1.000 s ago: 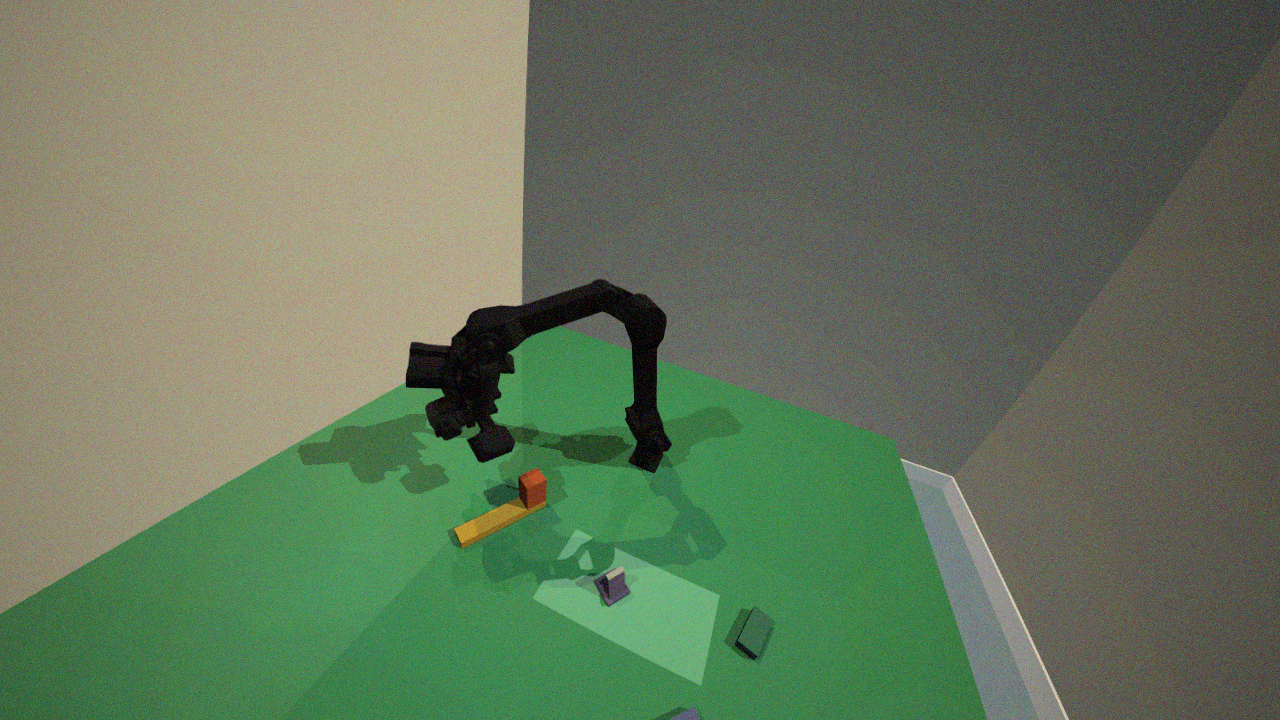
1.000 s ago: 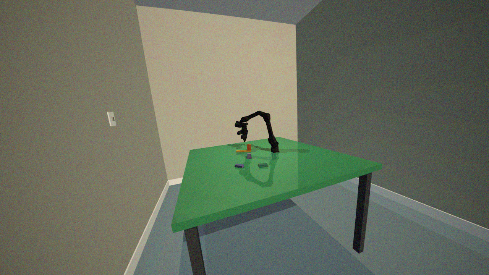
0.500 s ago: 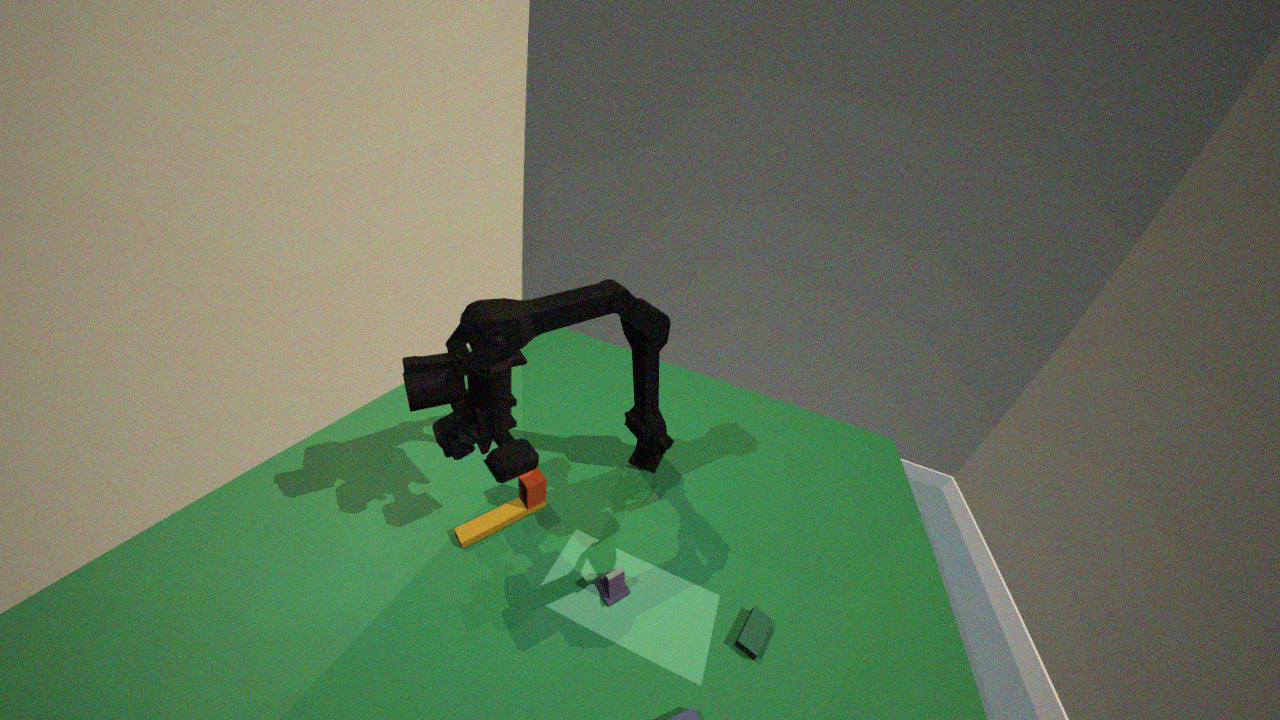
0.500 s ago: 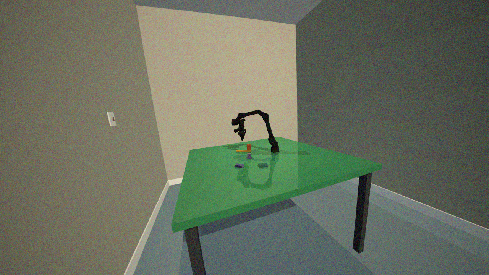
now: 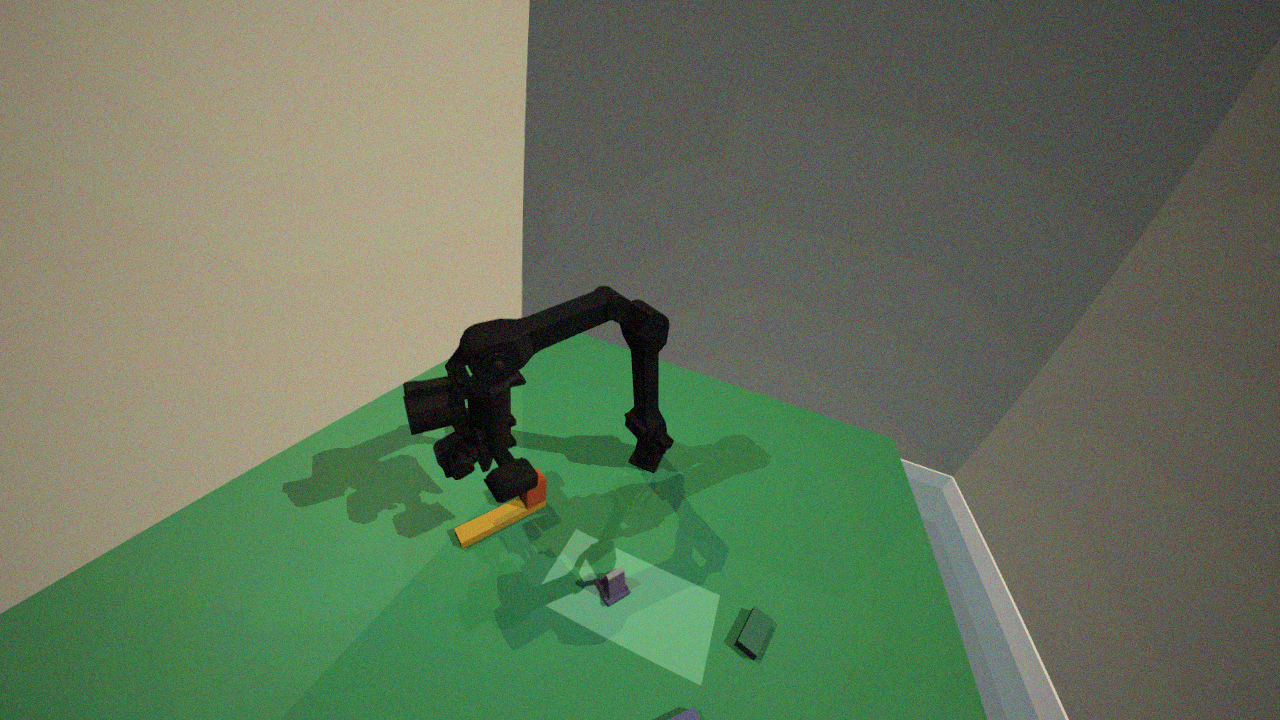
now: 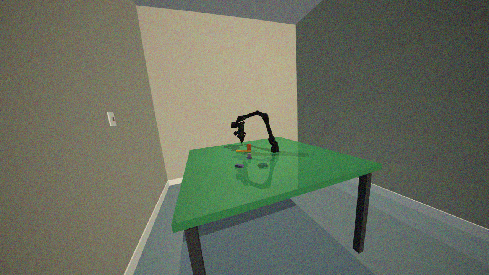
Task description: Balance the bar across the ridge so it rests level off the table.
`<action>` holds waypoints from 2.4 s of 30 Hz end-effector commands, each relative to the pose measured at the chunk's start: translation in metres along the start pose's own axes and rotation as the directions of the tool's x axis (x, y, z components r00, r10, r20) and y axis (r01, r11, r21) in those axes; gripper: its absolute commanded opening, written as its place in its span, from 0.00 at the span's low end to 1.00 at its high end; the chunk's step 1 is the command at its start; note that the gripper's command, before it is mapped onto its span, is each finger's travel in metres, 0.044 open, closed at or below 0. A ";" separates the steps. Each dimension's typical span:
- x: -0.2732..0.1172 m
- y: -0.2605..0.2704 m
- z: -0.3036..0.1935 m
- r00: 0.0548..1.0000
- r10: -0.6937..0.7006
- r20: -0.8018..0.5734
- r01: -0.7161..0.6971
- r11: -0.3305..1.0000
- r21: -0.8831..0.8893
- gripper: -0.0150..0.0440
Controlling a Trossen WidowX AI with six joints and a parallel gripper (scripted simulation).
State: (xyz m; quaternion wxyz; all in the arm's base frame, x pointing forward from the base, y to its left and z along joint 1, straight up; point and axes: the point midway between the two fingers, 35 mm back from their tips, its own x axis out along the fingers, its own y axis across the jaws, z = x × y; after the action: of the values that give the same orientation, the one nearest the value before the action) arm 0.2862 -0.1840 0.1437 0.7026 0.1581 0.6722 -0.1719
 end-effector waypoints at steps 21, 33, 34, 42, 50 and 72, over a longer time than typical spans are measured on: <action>0.075 0.002 -0.008 1.000 0.006 -0.017 -0.006 1.000 0.004 0.79; 0.094 0.002 -0.009 1.000 0.006 -0.017 -0.006 1.000 0.004 0.79; 0.094 0.002 -0.009 1.000 0.006 -0.017 -0.006 1.000 0.004 0.79; 0.094 0.002 -0.009 1.000 0.006 -0.017 -0.006 1.000 0.004 0.79; 0.094 0.002 -0.009 1.000 0.006 -0.017 -0.006 1.000 0.004 0.79; 0.077 0.001 -0.006 1.000 0.003 -0.014 -0.003 1.000 0.001 0.25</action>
State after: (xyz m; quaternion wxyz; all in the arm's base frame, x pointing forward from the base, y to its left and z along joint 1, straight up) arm 0.2810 -0.1804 0.0554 0.6935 0.1616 0.6816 -0.1686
